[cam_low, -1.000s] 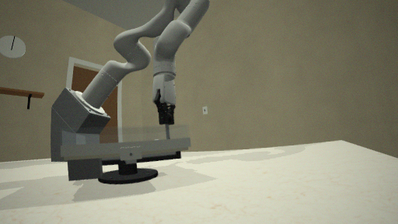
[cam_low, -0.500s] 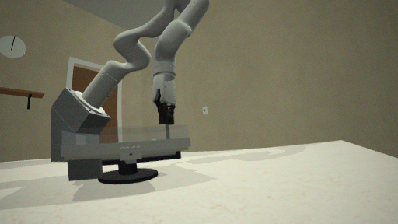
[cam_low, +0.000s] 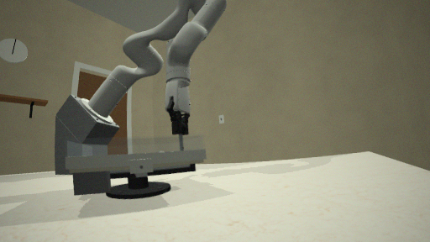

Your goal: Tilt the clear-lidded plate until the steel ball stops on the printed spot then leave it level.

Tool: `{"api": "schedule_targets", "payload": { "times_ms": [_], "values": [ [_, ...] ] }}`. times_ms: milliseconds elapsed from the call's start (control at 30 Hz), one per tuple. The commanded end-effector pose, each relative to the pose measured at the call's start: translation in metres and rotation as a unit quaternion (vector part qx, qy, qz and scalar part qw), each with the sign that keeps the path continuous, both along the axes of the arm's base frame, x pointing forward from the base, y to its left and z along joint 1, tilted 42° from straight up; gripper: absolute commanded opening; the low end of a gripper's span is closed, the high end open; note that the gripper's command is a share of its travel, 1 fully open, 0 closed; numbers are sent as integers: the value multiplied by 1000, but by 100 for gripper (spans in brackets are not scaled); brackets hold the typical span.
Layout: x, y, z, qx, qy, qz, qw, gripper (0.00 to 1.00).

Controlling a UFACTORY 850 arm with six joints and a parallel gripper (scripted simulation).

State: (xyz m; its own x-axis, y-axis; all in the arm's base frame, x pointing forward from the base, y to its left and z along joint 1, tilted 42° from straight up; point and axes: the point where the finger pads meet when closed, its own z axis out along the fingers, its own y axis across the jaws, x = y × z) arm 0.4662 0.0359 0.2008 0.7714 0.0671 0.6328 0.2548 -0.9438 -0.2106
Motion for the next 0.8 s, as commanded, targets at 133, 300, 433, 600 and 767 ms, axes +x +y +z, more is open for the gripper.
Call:
{"api": "schedule_targets", "payload": {
  "times_ms": [133,300,433,600,767],
  "values": [
    [2,0,2,0,-2,0,1000,0],
    [2,0,1,0,-2,0,1000,0],
    [1,0,1,0,-2,0,1000,0],
    [1,0,1,0,-2,0,1000,0],
    [0,0,0,0,-2,0,1000,0]
  ]
}}
